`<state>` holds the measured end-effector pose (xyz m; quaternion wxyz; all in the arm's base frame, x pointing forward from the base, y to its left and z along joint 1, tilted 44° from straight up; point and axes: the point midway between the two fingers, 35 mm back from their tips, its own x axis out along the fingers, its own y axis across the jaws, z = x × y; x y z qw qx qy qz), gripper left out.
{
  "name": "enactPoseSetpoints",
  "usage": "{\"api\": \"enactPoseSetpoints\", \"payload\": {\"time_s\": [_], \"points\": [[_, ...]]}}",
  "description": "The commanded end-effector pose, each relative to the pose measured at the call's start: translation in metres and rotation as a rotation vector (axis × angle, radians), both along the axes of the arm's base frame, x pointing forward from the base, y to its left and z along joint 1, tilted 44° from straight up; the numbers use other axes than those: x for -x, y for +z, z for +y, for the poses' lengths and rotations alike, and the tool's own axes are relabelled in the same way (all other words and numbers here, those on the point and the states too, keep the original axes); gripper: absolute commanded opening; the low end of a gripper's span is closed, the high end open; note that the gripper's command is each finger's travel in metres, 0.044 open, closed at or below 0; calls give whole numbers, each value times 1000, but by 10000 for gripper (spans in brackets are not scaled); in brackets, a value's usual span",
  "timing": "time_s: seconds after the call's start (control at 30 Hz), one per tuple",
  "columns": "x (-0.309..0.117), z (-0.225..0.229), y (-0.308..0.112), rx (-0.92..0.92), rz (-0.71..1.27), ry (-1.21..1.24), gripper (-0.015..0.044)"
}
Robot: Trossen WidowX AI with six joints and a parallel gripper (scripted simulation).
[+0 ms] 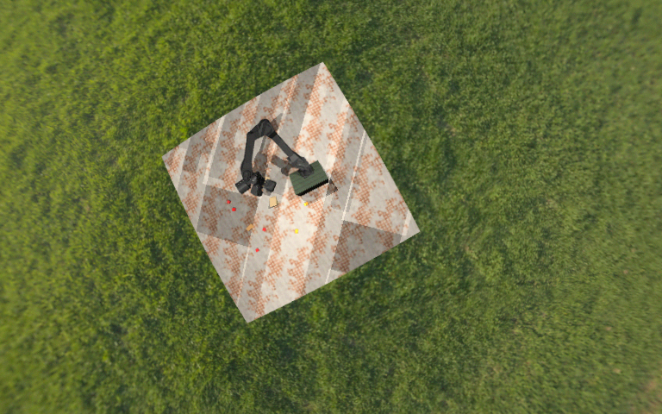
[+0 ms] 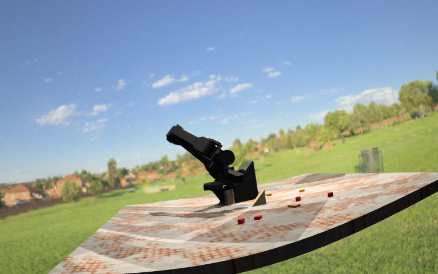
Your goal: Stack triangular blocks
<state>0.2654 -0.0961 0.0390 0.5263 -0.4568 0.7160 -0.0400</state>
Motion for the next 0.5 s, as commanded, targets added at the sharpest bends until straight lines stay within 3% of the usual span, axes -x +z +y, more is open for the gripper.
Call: {"api": "enactPoseSetpoints", "payload": {"time_s": [0.0,0.47], "points": [[0,0,0,1,83,88,0],[-1,-1,1,-8,337,352,0]]}}
